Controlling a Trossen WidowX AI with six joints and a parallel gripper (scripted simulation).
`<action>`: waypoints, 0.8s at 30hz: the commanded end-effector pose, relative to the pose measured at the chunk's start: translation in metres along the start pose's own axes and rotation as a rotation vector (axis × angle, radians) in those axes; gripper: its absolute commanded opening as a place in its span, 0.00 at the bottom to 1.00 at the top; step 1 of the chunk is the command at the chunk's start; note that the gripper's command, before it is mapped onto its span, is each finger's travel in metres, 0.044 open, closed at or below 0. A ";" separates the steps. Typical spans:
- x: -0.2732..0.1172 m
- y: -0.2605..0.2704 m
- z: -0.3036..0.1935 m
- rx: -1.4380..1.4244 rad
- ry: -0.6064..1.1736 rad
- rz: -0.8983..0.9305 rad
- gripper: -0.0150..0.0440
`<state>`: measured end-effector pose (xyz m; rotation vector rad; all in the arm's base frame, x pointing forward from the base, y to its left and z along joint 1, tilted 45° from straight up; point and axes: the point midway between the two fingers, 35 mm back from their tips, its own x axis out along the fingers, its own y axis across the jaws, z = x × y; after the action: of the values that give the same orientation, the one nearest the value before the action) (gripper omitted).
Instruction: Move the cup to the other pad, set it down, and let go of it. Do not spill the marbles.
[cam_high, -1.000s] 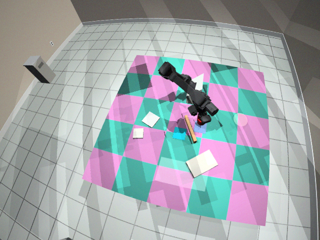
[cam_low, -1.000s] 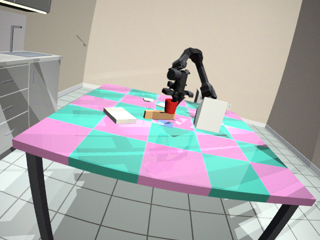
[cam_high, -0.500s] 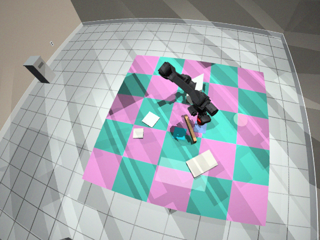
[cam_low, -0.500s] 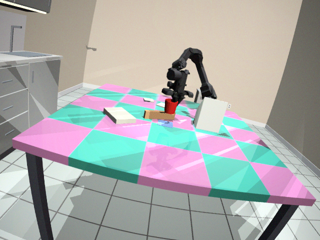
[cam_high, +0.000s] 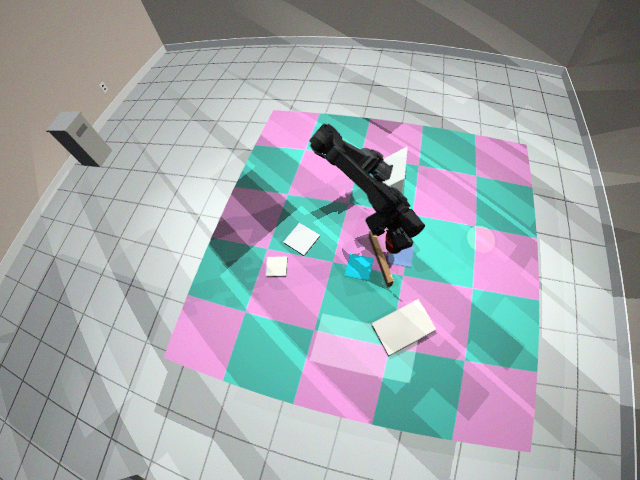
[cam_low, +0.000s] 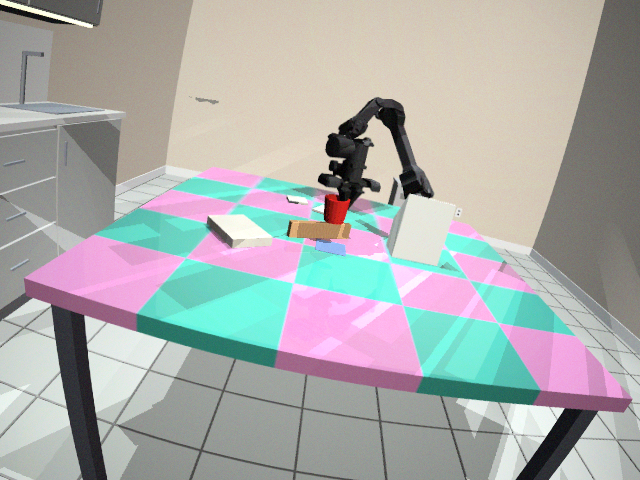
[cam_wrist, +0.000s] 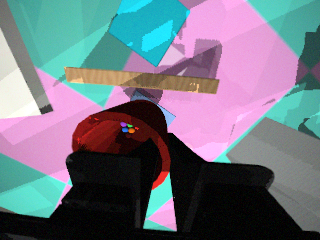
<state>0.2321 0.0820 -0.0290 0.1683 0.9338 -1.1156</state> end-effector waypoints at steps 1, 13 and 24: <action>-0.002 0.001 0.014 0.001 -0.004 0.007 0.25; -0.002 0.001 0.044 0.002 -0.005 0.007 0.25; -0.003 0.001 0.074 0.002 -0.007 0.007 0.25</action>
<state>0.2660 0.0482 0.0094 0.1658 0.9339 -1.1171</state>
